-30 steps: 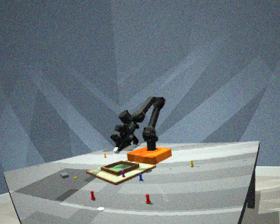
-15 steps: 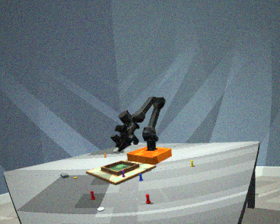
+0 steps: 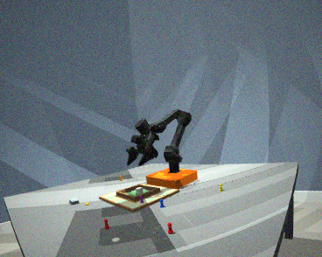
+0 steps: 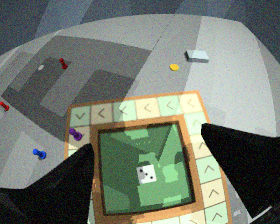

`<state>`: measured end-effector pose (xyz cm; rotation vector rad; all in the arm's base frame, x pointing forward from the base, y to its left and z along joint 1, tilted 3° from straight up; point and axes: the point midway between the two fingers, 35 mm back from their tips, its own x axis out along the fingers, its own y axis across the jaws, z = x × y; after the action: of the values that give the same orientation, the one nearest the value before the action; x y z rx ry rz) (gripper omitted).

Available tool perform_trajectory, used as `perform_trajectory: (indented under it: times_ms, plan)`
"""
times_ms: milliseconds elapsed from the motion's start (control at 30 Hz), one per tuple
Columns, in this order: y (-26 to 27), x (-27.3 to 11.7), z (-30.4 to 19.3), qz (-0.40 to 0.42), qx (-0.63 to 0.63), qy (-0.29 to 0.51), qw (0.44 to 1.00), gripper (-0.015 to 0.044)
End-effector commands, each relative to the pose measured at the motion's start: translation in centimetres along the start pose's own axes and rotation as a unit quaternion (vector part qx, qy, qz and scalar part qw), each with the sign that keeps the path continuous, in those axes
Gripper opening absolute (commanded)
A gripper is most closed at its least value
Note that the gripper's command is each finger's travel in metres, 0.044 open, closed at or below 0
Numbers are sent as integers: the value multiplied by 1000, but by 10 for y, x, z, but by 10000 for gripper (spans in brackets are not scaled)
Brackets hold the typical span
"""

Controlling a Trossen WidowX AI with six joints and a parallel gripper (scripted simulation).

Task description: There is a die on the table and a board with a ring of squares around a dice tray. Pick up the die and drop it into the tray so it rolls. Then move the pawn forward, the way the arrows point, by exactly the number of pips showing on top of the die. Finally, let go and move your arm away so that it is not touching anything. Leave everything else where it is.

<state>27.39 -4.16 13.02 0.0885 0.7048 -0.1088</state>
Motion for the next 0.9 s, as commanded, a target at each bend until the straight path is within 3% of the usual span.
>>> perform_trajectory:
  times_ms: [0, 400, 500, 567, 867]
  plan:
    - [1, 6, -1, 2, 0, 60, 998, 440]
    - [1, 38, -14, 2, -3, 373, 928, 440]
    - [1, 39, -15, 2, -3, 390, 921, 440]
    - [2, 38, -12, 3, 0, 357, 934, 440]
    - [82, 99, 17, -67, 174, 386, 904, 204]
